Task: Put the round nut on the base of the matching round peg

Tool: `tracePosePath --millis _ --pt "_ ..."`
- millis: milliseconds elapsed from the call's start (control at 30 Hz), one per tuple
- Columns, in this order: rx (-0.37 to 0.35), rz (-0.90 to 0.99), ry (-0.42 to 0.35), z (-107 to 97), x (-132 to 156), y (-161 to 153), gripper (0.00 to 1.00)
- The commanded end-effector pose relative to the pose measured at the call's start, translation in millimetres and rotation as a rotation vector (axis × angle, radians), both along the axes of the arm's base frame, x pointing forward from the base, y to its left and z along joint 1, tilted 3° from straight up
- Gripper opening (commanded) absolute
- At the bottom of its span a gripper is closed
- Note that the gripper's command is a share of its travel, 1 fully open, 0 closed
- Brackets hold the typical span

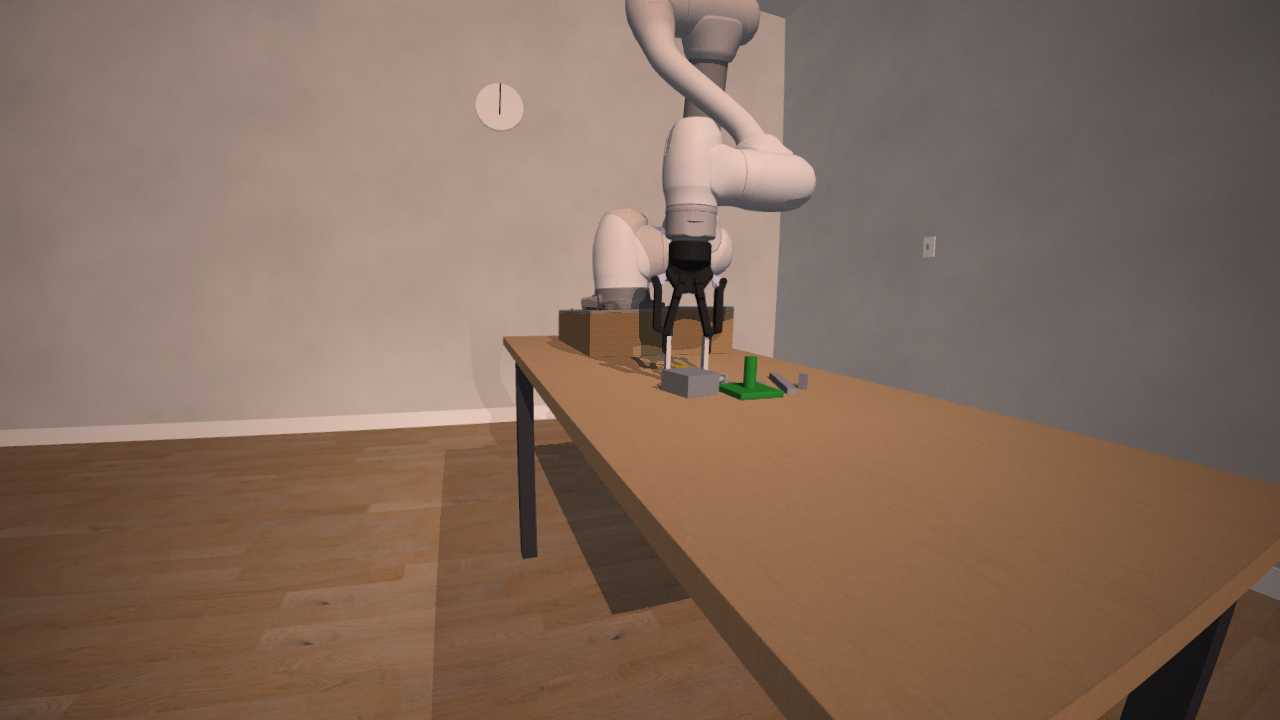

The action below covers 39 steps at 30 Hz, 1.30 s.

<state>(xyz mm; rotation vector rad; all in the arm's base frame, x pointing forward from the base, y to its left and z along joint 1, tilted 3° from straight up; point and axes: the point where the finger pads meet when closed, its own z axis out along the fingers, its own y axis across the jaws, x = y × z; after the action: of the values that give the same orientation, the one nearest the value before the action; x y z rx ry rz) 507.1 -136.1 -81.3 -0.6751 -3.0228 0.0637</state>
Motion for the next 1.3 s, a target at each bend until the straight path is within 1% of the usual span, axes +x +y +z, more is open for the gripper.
tracePosePath --millis 0,233,267,1033,1133,1267 --pt "0.0 0.0 0.0 -6.9 -0.5 -0.1 0.4" --pt "0.0 0.0 0.0 -9.2 -0.8 -0.1 0.4" --pt "0.0 0.0 0.0 -9.2 -0.8 -0.1 0.0" --pt "0.0 0.0 0.0 -8.8 -0.8 -0.1 0.0" --pt "0.0 0.0 0.0 -4.7 -0.6 0.0 0.0" --pt "0.0 0.0 0.0 8.9 -0.1 0.6 0.0"
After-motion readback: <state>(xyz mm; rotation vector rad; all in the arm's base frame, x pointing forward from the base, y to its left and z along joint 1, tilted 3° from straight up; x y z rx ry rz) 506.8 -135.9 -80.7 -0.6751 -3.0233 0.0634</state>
